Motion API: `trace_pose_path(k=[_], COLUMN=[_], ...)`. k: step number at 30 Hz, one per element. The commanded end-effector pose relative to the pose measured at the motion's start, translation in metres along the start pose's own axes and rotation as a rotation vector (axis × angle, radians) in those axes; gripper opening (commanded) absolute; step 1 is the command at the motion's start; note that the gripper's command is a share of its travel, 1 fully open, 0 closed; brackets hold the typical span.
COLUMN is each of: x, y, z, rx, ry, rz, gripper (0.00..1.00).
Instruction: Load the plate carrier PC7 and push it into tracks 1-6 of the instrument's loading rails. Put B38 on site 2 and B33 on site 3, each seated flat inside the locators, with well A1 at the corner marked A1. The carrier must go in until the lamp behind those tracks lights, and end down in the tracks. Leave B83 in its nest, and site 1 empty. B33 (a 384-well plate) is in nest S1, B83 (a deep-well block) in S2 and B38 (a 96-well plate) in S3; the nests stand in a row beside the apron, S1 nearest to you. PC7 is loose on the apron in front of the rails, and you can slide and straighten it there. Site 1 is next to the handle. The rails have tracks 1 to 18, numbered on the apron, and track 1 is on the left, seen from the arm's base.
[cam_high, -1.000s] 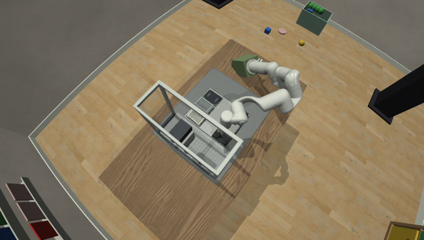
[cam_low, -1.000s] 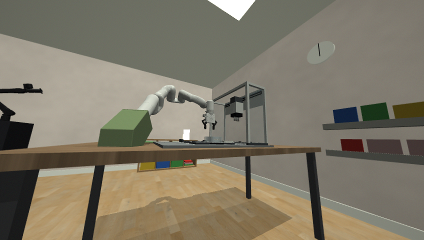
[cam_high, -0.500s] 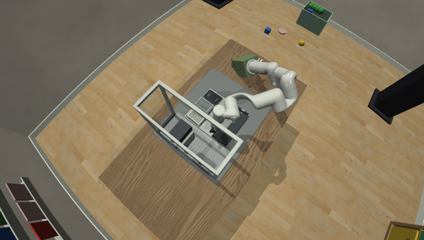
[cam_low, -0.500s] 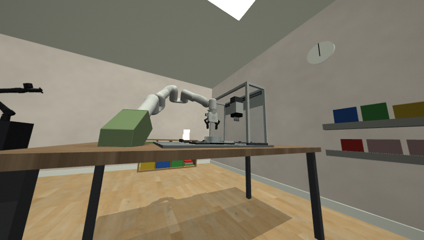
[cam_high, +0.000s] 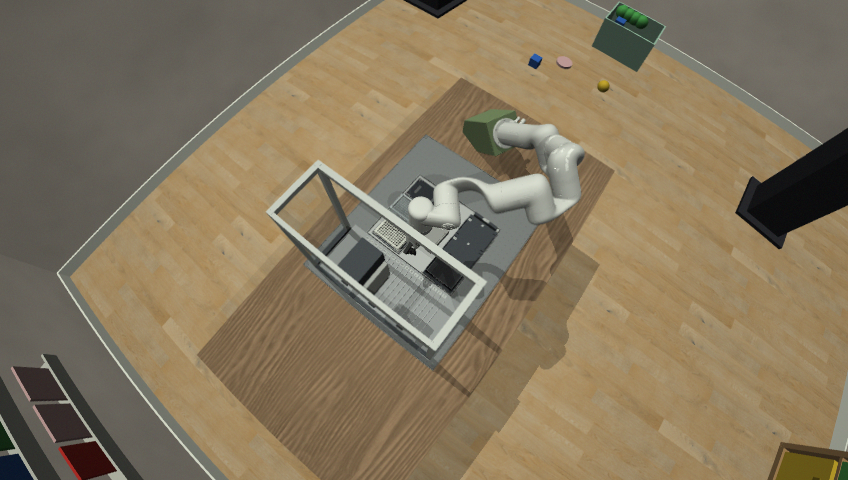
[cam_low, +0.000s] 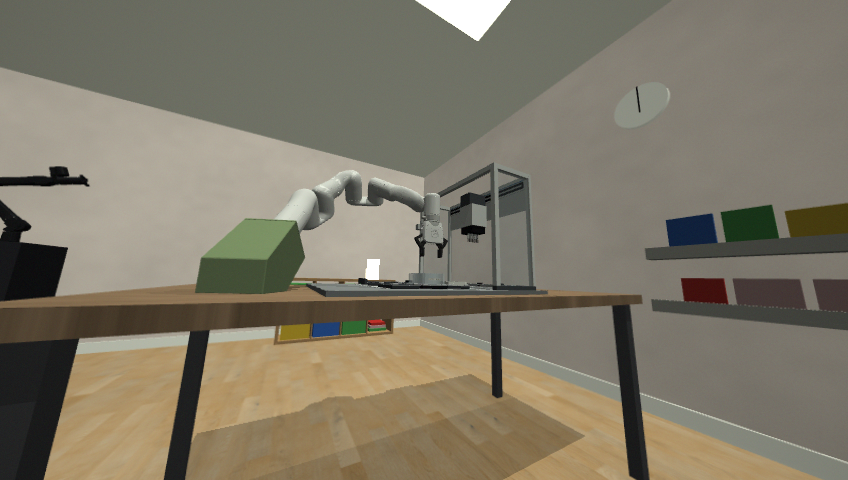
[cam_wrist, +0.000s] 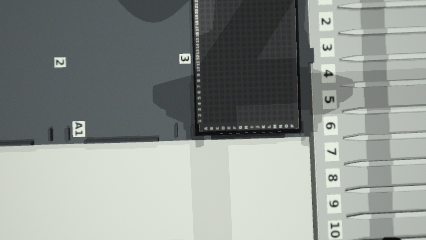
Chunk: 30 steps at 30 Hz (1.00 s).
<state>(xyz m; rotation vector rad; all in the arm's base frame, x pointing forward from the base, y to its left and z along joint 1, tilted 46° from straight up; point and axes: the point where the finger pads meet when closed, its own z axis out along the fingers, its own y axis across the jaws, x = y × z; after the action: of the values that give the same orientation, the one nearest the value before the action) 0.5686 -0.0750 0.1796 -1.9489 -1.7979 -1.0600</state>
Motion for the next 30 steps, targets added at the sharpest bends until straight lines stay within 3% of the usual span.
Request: trace_pose_path(k=[1, 26, 30], x=[-0.021, -0.136, -0.140], y=[0.002, 0.005, 0.005], z=[-0.002, -0.002, -0.002], rx=[-0.003, -0.003, -0.003], ry=[-0.001, -0.001, -0.001], rz=[-0.001, -0.001, -0.001], gripper=[1.00, 1.00, 1.00])
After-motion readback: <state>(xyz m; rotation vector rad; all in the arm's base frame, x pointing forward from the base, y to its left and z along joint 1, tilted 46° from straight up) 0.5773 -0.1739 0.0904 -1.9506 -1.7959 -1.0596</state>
